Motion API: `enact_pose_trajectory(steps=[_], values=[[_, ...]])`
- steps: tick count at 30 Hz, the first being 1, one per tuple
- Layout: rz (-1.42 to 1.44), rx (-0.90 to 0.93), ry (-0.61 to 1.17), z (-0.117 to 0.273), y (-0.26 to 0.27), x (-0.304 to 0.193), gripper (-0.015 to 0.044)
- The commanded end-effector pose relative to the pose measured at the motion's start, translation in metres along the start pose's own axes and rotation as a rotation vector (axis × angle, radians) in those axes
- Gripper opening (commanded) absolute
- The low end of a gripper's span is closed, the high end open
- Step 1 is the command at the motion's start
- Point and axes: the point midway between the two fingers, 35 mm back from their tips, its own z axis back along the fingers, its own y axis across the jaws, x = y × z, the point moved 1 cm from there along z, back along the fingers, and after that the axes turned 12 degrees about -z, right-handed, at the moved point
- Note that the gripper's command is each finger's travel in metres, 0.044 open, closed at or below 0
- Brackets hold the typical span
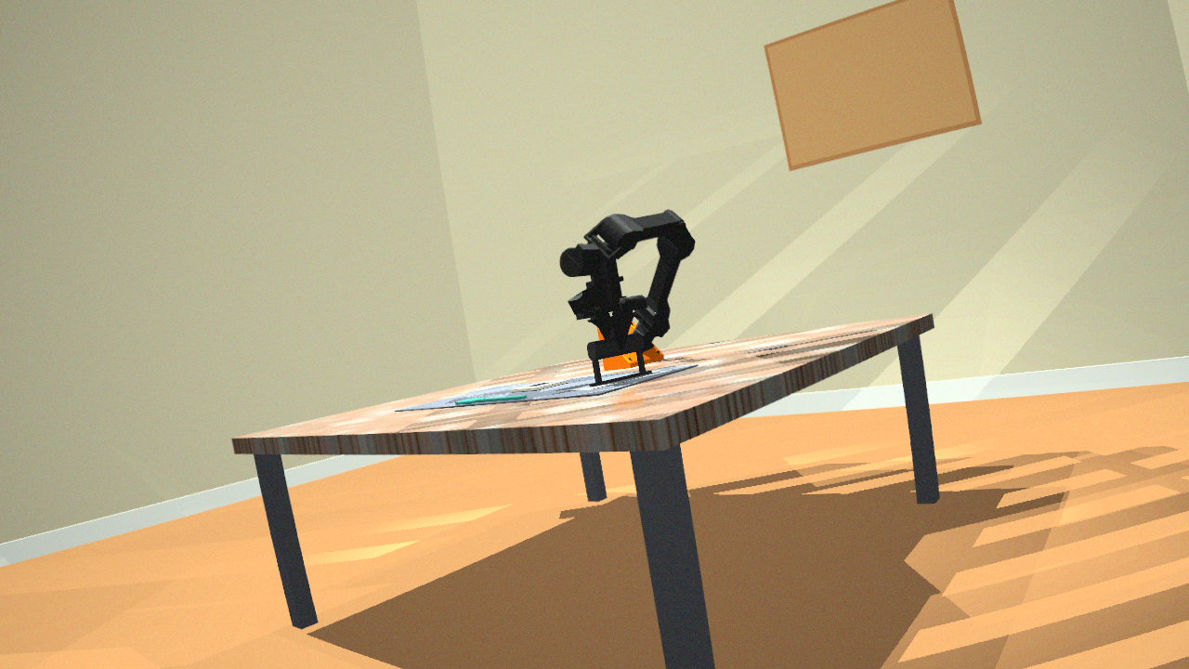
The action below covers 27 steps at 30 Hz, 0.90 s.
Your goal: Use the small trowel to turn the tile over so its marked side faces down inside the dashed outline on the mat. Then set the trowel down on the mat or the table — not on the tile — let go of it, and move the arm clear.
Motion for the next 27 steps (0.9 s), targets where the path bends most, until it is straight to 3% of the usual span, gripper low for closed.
enact_pose_trajectory(steps=[1, 27], values=[[-0.125, 0.000, 0.002, -0.0004, 0.0002, -0.0007, 0.0130], [-0.905, -0.001, 0.002, -0.0004, 0.0002, -0.0007, 0.0130]])
